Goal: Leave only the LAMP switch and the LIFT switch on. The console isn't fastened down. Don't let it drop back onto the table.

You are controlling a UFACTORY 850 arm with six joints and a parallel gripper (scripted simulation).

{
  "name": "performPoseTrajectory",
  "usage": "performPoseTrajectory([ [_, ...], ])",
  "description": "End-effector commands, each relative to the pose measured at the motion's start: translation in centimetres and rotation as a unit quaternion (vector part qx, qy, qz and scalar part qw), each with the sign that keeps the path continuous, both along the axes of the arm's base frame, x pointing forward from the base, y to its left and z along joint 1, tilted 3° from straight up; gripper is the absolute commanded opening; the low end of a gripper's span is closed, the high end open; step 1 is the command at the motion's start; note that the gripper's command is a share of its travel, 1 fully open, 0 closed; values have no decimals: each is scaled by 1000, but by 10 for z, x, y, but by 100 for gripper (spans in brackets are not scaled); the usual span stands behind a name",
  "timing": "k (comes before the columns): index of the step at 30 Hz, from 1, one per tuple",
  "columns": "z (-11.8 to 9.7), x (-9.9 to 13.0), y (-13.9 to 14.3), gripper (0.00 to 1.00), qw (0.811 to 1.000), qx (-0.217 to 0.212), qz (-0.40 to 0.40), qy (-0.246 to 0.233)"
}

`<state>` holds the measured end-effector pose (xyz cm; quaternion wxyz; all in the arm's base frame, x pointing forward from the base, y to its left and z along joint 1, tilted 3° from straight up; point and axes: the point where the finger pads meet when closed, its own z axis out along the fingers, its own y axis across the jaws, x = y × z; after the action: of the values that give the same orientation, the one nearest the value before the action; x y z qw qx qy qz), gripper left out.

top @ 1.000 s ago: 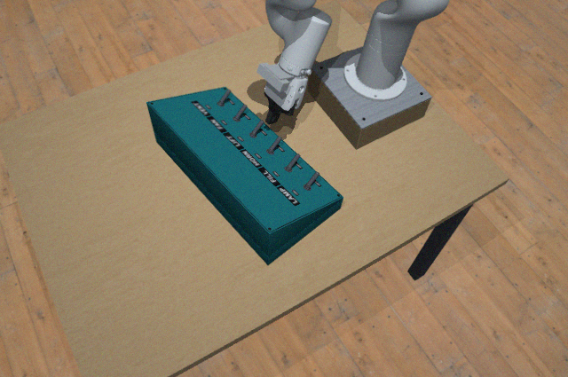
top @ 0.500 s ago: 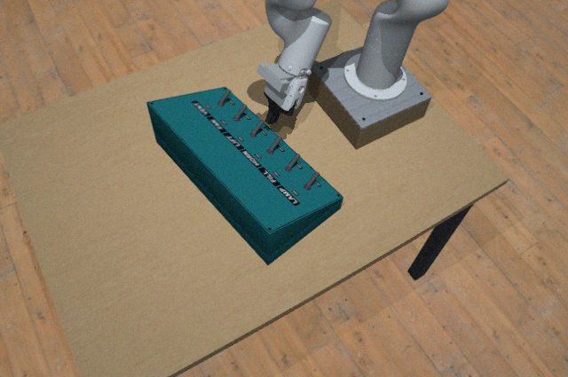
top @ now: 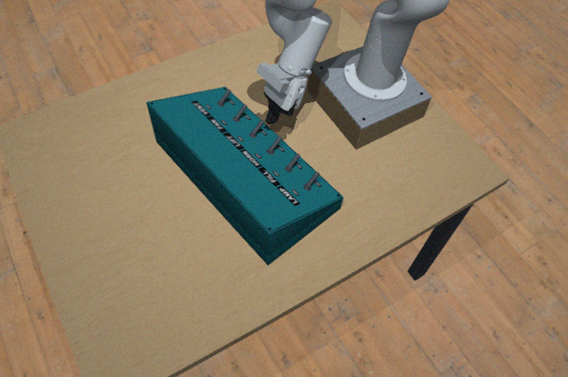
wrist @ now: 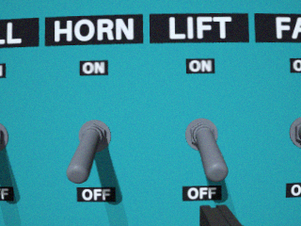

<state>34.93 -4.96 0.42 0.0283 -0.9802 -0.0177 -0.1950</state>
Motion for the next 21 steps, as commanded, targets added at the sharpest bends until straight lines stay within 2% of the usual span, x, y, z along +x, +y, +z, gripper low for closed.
performPoseTrajectory([
  [1,0,1,0,0,1000,0,0,-1],
  [21,3,7,0,0,1000,0,0,-1],
])
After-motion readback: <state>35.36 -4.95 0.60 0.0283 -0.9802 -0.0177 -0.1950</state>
